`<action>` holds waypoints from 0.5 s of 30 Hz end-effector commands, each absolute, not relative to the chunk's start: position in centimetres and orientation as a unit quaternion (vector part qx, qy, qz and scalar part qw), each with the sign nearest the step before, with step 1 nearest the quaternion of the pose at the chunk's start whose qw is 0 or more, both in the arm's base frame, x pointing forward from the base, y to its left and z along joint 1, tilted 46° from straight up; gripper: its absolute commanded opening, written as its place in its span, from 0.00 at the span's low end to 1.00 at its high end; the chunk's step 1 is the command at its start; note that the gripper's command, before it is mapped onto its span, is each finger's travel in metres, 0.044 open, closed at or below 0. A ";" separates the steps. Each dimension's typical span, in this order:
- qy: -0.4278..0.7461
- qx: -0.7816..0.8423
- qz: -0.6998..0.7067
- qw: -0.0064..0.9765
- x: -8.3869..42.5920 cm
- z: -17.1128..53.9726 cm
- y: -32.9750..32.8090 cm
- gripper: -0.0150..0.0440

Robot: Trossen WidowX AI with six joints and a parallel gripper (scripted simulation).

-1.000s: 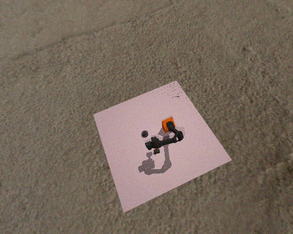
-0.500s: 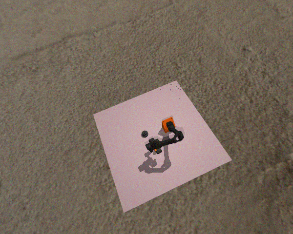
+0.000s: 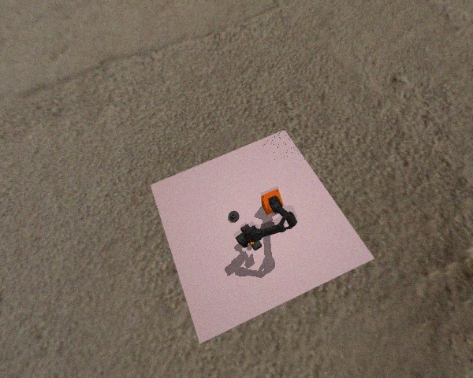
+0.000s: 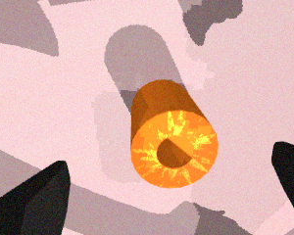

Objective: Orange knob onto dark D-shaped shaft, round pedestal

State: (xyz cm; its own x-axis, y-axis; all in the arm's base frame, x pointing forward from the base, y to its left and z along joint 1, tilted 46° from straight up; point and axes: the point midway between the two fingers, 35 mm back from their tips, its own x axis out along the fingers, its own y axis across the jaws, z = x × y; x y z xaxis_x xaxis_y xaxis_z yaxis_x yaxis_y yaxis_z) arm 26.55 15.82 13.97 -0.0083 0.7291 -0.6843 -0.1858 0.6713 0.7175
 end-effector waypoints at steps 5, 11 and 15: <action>0.627 0.217 0.338 0.668 26.5 12.8 16.6 1.00; 0.626 0.217 0.338 0.668 26.5 12.2 17.3 1.00; 0.626 0.217 0.338 0.668 26.6 11.7 17.8 1.00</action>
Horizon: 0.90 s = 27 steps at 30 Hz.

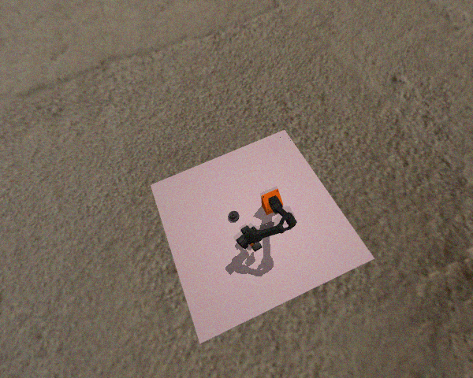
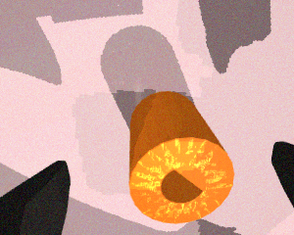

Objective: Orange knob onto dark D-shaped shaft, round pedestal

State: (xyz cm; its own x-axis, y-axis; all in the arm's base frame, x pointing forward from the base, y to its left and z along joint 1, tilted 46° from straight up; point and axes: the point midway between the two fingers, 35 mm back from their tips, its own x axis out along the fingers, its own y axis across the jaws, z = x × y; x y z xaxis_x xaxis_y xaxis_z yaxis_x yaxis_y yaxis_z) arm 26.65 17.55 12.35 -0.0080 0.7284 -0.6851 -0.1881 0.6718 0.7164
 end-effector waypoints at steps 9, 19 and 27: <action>0.626 0.218 0.339 0.668 26.5 10.8 18.9 1.00; 0.625 0.219 0.339 0.668 26.3 9.8 20.1 1.00; 0.625 0.220 0.340 0.667 26.3 9.5 20.3 0.82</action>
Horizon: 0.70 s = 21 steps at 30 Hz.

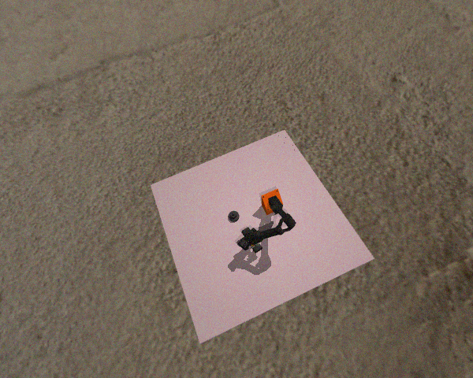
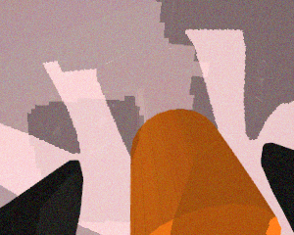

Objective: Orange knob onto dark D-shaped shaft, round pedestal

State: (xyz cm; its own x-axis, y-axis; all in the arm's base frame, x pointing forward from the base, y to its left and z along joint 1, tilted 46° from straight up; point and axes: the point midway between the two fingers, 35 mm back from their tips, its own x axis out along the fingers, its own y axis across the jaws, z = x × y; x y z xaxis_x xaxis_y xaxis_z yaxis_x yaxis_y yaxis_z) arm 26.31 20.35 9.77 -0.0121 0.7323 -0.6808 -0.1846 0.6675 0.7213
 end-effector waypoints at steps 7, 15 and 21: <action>0.625 0.220 0.340 0.667 26.3 9.5 20.3 0.58; 0.626 0.218 0.340 0.667 26.3 9.7 20.1 0.39; 0.631 0.205 0.341 0.666 26.5 11.3 18.0 0.25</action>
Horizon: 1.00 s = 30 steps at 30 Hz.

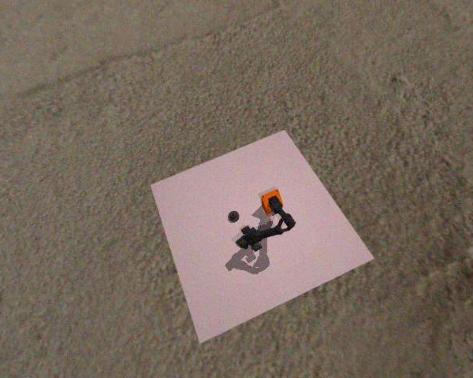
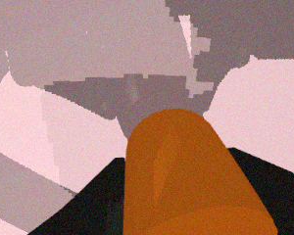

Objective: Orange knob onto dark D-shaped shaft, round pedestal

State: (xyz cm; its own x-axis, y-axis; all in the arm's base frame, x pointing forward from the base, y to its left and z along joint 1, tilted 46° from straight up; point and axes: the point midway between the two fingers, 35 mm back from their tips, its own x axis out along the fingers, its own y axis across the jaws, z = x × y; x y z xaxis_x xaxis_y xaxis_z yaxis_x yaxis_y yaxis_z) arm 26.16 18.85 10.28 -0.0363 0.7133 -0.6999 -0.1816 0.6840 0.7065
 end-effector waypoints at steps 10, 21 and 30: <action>0.632 0.207 0.337 0.667 27.0 14.9 13.4 0.25; 0.627 0.217 0.337 0.668 26.5 18.4 9.6 0.25; 0.628 0.215 0.334 0.669 27.8 16.7 8.5 0.25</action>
State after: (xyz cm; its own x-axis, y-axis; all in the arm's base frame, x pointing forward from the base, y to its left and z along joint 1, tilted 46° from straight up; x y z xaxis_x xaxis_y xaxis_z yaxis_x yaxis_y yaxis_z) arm 27.30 8.96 17.28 -0.0139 0.7195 -0.6944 -0.1767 0.6818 0.7099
